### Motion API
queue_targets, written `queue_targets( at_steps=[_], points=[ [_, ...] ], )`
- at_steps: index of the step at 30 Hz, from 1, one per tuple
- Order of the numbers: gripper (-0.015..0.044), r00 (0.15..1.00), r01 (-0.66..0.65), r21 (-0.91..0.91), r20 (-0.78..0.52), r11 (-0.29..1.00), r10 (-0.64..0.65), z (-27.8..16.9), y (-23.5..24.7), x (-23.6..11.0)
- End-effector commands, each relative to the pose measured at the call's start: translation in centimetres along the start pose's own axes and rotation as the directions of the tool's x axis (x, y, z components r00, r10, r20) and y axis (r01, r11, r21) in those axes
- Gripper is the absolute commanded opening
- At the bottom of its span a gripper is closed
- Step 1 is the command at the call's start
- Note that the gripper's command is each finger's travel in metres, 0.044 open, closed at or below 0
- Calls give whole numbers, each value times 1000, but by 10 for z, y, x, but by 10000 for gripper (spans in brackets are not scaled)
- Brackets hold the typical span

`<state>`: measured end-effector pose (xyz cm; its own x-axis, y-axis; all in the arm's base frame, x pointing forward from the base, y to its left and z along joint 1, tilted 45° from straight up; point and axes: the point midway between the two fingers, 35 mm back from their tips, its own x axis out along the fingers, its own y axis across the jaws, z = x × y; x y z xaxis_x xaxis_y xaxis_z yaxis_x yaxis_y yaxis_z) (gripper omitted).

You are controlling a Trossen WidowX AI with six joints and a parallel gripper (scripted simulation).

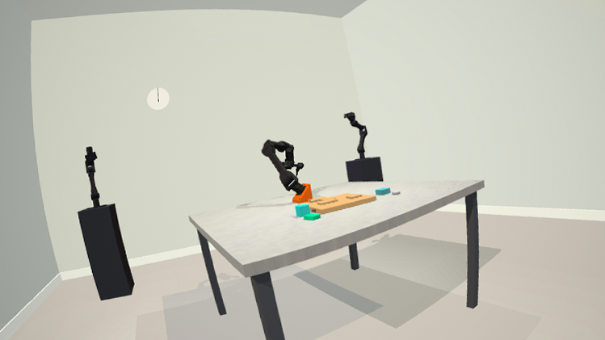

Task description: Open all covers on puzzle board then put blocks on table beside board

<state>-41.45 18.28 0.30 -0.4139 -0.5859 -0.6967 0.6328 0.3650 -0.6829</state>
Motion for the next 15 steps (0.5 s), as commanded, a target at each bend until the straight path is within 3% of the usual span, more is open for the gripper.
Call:
queue_targets(
  at_steps=[1,15],
  points=[
    [374,1000,0,2,-1,1000,0,0,0,0],
    [6,995,-25,306,-80,952,52,-17,53,-39]
  ],
)
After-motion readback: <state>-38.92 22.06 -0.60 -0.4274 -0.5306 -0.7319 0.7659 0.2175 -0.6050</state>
